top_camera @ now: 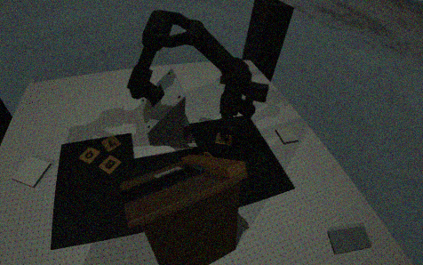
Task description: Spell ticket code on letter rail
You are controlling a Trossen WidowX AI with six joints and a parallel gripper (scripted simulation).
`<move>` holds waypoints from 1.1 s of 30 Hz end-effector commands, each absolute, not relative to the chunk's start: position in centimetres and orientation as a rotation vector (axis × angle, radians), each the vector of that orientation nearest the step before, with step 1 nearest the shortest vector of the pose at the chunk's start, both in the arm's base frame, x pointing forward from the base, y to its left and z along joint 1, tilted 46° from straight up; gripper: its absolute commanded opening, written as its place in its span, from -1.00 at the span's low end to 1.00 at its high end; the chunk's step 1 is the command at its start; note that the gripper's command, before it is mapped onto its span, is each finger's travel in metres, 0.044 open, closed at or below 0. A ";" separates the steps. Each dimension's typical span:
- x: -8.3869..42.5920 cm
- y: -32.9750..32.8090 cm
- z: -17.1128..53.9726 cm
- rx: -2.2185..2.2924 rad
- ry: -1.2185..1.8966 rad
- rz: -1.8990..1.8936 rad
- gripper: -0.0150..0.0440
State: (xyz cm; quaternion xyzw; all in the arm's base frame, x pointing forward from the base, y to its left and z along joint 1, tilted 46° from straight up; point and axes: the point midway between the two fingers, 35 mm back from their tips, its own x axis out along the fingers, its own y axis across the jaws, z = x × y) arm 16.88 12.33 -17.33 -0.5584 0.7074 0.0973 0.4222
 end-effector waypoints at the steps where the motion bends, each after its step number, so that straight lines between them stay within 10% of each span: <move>1: 17.1 12.7 -17.6 -1.377 1.759 0.228 0.66; 33: 17.2 10.5 -20.1 -1.378 1.759 0.226 0.66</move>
